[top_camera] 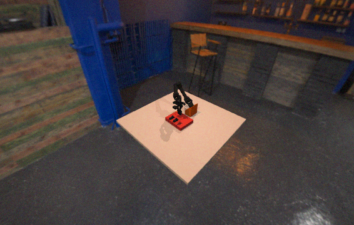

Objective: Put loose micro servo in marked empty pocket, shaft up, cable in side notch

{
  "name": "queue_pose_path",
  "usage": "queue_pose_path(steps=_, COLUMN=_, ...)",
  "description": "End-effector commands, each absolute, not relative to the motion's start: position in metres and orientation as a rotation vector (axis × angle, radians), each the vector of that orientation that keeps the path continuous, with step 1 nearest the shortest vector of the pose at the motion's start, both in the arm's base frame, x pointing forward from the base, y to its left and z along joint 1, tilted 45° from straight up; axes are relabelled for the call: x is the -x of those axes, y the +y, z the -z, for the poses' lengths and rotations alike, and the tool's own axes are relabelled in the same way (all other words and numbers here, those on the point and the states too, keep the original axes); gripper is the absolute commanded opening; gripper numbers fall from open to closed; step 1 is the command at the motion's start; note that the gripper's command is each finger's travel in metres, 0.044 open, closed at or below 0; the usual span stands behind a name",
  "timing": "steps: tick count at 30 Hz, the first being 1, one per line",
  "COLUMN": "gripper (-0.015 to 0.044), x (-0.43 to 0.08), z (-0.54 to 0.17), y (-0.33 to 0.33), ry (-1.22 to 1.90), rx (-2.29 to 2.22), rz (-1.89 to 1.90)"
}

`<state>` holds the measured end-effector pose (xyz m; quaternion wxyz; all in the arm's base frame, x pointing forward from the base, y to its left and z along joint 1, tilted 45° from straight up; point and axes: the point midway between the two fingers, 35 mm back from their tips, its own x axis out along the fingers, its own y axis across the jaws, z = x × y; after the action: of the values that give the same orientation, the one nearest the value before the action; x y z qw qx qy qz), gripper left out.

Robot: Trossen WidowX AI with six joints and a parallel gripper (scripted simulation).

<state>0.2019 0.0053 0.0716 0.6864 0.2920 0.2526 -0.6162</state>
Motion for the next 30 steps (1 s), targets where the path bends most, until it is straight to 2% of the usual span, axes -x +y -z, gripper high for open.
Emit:
queue_pose_path(steps=1, gripper=0.0000, x=-0.211, z=-0.069, y=0.011, ry=0.570, rx=-0.657, rz=1.376)
queue_pose_path(steps=7, gripper=0.0000, x=-0.226, z=-0.063, y=0.020, ry=0.570, rx=-0.658, rz=1.375)
queue_pose_path(steps=30, gripper=0.0000, x=-0.222, z=0.002, y=0.086, ry=0.574, rx=-0.664, rz=1.373)
